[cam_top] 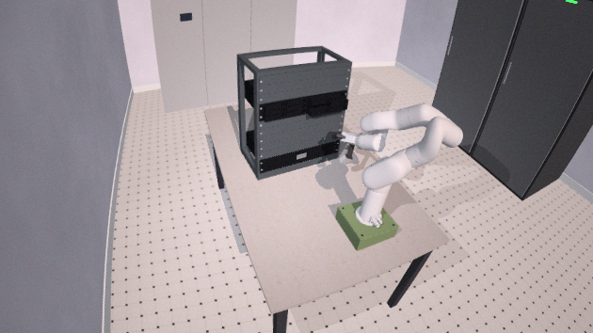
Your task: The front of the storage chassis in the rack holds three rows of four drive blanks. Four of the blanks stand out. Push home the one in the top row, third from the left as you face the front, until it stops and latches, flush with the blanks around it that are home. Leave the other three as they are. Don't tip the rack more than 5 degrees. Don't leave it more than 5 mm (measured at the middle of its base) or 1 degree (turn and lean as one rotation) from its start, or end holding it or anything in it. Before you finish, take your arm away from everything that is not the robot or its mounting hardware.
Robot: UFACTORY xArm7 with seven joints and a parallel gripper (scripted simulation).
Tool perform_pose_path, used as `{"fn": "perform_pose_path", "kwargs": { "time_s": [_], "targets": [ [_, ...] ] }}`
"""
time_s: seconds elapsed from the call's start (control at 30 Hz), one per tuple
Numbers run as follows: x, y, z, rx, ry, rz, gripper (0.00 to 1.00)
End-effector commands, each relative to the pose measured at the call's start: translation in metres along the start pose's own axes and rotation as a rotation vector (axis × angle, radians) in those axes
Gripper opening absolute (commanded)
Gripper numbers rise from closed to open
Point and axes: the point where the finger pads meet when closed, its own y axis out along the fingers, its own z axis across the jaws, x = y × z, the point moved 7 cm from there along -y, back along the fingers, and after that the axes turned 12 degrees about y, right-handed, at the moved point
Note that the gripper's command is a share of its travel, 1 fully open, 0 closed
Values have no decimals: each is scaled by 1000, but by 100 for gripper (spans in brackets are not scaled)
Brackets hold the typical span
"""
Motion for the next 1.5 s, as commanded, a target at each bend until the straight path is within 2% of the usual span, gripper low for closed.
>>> {"fn": "perform_pose_path", "kwargs": {
  "time_s": [0.0,0.2,0.63,0.7,1.07,1.47],
  "targets": [
    [13,-13,11,9,91,-85,100],
    [22,-21,18,33,170,-137,100],
    [39,-45,38,133,429,-248,100],
    [39,-45,38,133,429,-248,100],
    [44,-60,52,222,630,-283,100],
    [45,-71,62,293,785,-284,100]
  ]
}}
